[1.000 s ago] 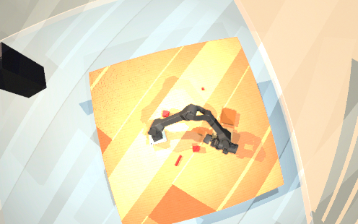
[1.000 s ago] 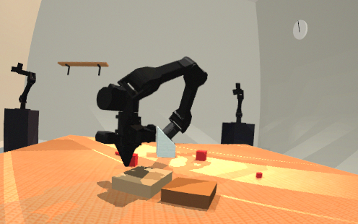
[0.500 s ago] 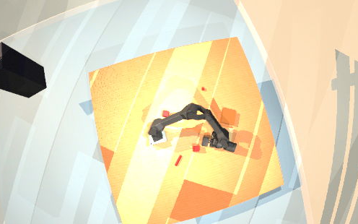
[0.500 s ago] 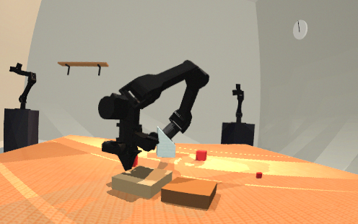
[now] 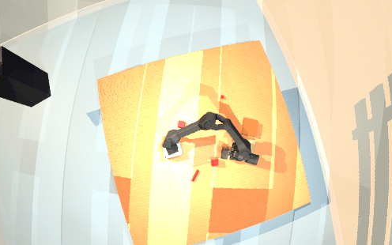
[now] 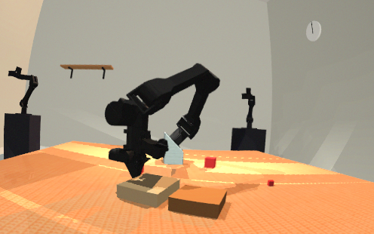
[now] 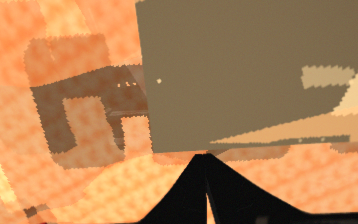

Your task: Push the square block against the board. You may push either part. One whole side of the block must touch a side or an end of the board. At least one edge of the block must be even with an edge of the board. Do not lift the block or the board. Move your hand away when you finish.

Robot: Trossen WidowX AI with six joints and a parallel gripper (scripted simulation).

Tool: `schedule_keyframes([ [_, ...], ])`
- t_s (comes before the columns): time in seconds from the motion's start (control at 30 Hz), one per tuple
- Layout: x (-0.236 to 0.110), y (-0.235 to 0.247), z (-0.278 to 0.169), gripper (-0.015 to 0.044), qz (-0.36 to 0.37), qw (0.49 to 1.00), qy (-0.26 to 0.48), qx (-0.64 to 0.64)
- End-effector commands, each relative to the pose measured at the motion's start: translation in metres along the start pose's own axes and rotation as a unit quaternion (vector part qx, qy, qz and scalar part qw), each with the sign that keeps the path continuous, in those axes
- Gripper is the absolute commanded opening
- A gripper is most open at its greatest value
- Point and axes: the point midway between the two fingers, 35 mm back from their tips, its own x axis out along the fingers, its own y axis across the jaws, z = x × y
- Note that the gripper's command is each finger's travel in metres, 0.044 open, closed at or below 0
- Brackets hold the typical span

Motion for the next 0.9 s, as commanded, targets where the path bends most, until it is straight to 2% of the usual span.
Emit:
schedule_keyframes([
  [0.0, -0.002, -0.001, 0.004, 0.0000, -0.003, 1.000, -0.002, 0.001],
  [0.87, -0.002, -0.002, 0.020, 0.0000, -0.003, 1.000, -0.002, 0.001],
])
